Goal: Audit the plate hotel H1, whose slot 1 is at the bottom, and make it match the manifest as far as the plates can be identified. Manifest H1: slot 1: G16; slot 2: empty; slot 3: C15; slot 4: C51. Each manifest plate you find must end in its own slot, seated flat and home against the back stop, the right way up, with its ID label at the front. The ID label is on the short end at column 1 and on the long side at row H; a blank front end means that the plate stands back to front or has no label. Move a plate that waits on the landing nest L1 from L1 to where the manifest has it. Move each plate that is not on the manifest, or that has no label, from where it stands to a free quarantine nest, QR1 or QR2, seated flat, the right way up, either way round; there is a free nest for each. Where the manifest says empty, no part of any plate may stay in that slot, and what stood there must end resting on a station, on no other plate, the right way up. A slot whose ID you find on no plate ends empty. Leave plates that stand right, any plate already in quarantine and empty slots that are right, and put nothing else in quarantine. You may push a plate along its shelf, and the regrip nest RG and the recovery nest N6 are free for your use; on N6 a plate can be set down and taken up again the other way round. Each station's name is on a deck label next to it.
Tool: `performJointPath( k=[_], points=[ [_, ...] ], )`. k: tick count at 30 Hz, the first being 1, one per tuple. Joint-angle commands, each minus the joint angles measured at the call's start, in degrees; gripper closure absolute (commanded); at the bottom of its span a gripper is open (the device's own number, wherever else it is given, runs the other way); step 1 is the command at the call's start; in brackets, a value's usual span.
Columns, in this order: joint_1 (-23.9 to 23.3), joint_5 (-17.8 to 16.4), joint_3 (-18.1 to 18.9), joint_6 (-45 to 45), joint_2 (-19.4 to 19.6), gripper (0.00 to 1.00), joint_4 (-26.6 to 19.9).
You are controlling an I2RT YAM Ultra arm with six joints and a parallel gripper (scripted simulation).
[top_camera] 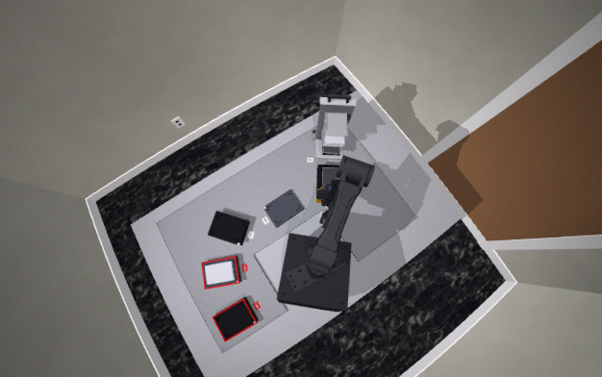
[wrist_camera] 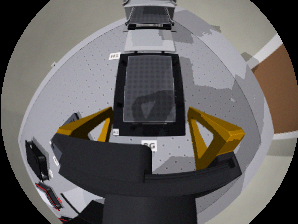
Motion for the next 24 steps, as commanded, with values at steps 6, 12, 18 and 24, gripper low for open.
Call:
performJointPath(
  k=[6,12,18,24],
  points=[
    [-0.2,-0.6,-1.9,-0.1,-3.2,0.00,-1.5],
    [-0.5,-0.8,-3.6,-0.3,-6.5,0.00,-3.1],
    [-0.7,-1.0,-5.1,-0.4,-9.9,0.00,-5.0],
    [-0.9,-1.1,-6.1,-0.5,-12.3,0.00,-6.4]
  ],
)
